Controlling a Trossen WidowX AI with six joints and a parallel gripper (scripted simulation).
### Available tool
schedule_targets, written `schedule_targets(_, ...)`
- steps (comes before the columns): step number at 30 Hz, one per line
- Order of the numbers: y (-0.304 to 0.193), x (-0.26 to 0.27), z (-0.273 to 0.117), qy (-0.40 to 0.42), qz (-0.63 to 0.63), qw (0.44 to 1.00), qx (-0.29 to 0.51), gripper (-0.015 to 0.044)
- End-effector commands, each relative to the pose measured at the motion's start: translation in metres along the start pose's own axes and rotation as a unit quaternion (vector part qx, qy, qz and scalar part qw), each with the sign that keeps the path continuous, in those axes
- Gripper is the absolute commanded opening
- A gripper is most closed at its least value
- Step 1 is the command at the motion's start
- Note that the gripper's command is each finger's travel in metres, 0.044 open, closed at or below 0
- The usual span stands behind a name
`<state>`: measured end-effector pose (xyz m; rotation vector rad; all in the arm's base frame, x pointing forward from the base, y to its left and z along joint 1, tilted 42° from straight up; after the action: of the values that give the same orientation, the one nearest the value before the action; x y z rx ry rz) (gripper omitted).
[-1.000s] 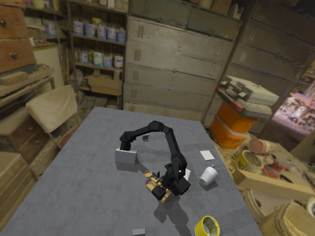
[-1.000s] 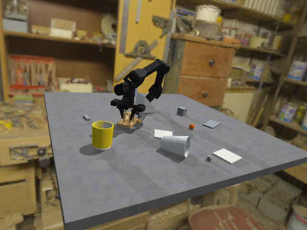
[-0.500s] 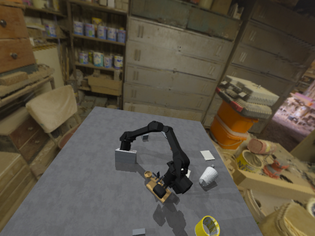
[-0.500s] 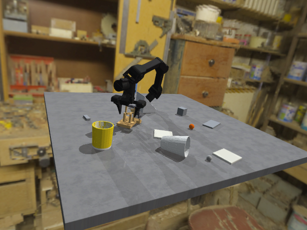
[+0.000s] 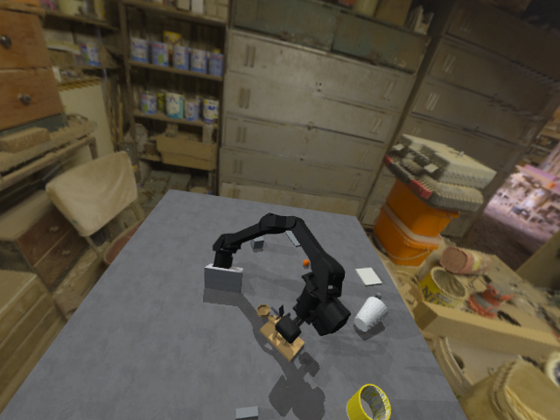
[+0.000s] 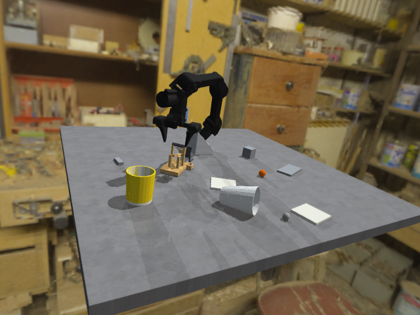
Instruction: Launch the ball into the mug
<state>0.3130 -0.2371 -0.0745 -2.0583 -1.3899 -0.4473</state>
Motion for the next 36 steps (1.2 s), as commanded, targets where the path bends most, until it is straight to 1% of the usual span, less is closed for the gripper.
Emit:
schedule_targets(1, -0.001, -0.001, -0.014, -0.003, 0.039, 0.999, -0.009, 0.044)
schedule_targets(9, -0.006, 0.0, -0.047, -0.005, 0.171, 0.985, -0.026, 0.044)
schedule_targets(10, -0.003, 0.002, -0.036, -0.003, 0.132, 0.991, -0.021, 0.0414)
schedule_targets(14, 0.007, 0.044, -0.034, -0.013, 0.083, 0.996, -0.025, 0.0309)
schedule_targets(15, 0.009, 0.056, -0.032, -0.015, 0.067, 0.997, -0.027, 0.03)
schedule_targets(20, 0.014, 0.121, -0.023, -0.024, -0.011, 0.999, -0.03, 0.03)
schedule_targets(25, 0.009, 0.186, -0.01, -0.027, -0.091, 0.995, -0.031, 0.03)
schedule_targets(30, -0.007, 0.247, 0.006, -0.024, -0.172, 0.984, -0.028, 0.03)
schedule_targets(36, -0.039, 0.315, 0.028, -0.012, -0.269, 0.963, -0.021, 0.03)
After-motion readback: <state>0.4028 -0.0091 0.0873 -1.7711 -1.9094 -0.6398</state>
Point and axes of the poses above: the point midway between the two fingers, 35 mm back from their tips, its own z axis out along the fingers, its own x axis across the jaws, y = z × x, the point moved 2 cm from there along -z, back along the fingers, and after that the axes turned 15 degrees about -z, right-handed, at the moved point
